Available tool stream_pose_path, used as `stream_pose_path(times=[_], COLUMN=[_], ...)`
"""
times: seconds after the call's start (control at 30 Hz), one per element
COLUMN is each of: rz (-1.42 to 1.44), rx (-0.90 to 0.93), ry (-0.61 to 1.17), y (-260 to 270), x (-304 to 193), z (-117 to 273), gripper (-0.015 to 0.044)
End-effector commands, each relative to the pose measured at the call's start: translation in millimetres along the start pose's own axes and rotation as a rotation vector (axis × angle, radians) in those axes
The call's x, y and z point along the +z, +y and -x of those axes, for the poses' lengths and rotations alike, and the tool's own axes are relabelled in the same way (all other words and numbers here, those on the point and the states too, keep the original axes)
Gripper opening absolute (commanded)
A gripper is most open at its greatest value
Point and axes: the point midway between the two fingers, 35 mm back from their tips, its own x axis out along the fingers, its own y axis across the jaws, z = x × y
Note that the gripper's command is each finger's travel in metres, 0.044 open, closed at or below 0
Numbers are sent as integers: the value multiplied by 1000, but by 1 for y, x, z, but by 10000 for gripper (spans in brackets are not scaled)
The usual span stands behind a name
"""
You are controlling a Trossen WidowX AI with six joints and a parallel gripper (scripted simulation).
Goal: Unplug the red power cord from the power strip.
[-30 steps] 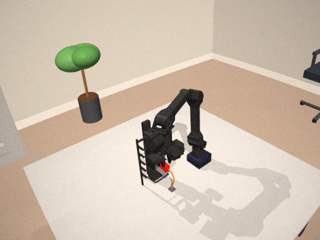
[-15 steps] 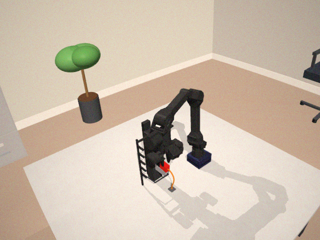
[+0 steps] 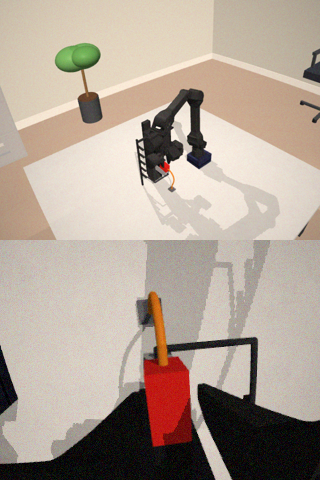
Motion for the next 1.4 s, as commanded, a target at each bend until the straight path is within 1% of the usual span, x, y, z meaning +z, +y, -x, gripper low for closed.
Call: stream_pose_path(times=[0.0, 0.13, 0.4, 1.37], rz=[6, 0, 0, 3], rx=[8, 0, 0, 5], ry=[1, 0, 0, -4], y=[2, 0, 0, -2], x=[0, 0, 0, 42], z=[-3, 0, 0, 0], gripper=[160, 55, 2, 0])
